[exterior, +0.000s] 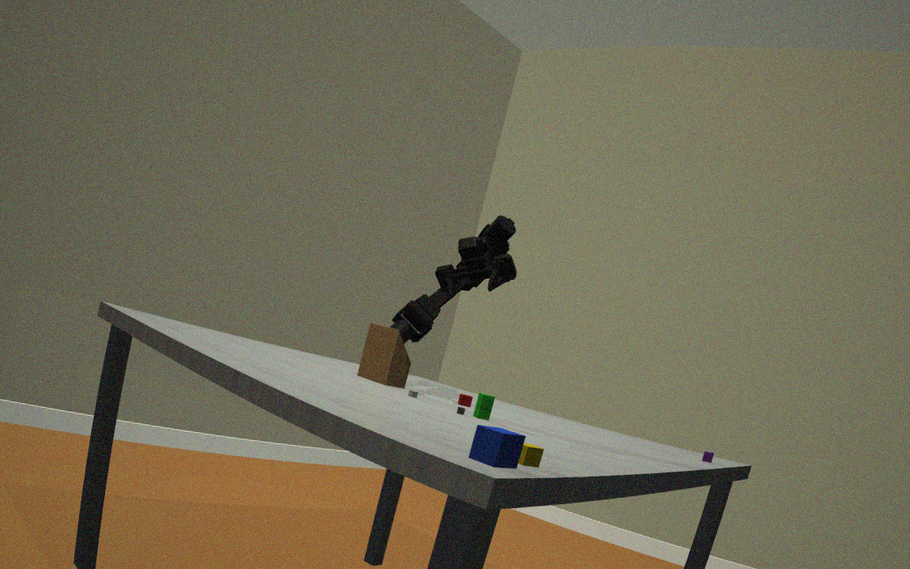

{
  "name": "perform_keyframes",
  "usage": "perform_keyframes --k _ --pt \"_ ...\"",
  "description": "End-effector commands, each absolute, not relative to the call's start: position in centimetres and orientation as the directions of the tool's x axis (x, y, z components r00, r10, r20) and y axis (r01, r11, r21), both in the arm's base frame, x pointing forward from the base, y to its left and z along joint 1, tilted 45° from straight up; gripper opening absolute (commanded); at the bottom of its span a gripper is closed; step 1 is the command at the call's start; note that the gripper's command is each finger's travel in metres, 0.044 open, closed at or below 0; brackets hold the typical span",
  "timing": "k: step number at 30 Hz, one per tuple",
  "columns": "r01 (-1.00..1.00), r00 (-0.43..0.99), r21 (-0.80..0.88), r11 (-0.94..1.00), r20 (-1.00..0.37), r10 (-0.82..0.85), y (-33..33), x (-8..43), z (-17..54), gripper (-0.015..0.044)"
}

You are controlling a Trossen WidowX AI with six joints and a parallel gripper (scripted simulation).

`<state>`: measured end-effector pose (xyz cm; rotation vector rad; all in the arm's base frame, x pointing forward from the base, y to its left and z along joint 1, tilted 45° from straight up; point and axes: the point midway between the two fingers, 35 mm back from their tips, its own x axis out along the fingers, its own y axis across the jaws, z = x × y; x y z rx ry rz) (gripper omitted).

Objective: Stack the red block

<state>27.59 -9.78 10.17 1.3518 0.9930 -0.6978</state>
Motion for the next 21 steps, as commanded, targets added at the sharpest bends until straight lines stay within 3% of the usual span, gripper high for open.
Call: perform_keyframes --k 1,17,21 --pt "0.848 0.351 0.439 0.296 -0.885 0.307 -4.5 26.9 8.8 0.044" --pt "0.505 -0.117 0.548 0.667 -0.722 0.682 10.0 19.4 7.8 0.044" --pt "0.487 -0.141 0.558 0.672 -0.709 0.691 10.5 18.9 7.8 0.044"
